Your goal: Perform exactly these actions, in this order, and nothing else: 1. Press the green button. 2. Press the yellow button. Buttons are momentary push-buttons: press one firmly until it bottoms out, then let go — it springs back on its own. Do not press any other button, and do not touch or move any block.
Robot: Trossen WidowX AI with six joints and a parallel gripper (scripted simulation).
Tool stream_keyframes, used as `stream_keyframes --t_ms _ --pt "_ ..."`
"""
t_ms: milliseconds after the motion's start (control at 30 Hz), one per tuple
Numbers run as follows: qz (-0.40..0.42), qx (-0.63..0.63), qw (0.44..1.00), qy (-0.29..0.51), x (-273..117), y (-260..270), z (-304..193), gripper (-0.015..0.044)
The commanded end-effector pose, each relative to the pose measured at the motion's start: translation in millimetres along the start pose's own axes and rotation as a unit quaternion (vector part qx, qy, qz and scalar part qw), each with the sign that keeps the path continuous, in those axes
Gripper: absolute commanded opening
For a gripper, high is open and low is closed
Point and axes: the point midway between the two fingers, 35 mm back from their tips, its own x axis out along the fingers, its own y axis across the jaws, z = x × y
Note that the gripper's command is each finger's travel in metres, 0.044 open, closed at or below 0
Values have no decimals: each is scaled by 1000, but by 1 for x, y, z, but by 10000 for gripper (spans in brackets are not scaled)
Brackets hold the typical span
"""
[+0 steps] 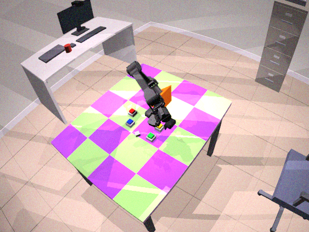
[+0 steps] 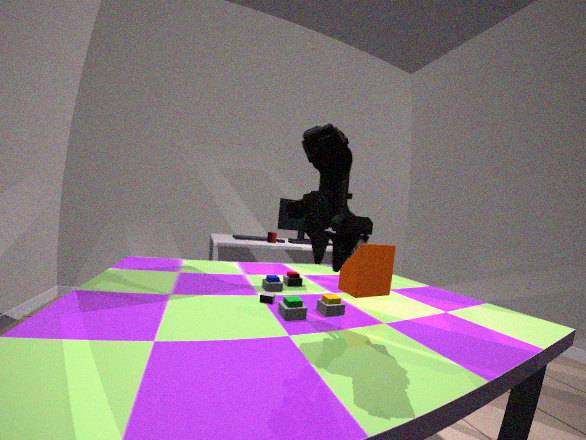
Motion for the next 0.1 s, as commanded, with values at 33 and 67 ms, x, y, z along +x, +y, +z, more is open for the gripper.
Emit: stream_keyframes --t_ms 33,67 --pt "-1 1 1000 2 -9 8 6 400" --pt "-1 1 1000 2 -9 8 6 400"
